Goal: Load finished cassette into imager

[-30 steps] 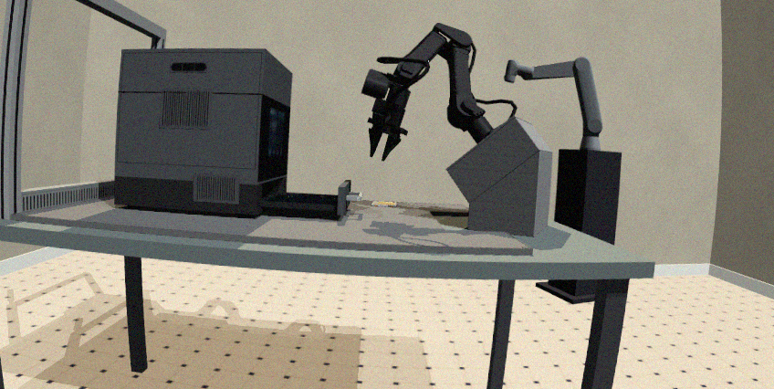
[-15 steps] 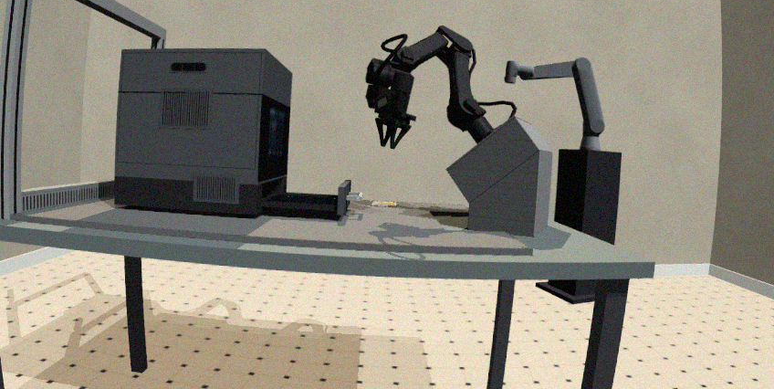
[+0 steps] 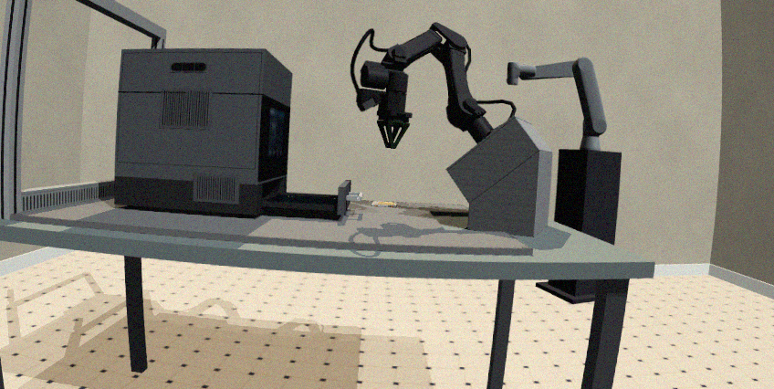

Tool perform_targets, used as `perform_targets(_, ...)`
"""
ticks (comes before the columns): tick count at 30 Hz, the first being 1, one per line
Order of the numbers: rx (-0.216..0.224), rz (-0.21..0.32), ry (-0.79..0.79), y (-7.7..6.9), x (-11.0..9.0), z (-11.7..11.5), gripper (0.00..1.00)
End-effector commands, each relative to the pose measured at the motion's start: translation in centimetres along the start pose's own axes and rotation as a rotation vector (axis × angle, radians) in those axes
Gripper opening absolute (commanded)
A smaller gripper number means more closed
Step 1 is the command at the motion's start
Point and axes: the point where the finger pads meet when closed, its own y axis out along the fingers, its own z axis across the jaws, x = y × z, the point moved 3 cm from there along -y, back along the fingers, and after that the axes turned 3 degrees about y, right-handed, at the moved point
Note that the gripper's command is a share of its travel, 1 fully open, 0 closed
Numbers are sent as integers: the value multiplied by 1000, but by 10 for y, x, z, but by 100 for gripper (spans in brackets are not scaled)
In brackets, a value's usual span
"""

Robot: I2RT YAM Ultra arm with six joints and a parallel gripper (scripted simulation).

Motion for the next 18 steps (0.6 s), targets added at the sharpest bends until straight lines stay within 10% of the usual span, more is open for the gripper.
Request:
perform_targets(1, 17, 21, 171, -6, 7, -2, 35)
perform_targets(18, 49, 32, 382, -9, 9, -2, 35)
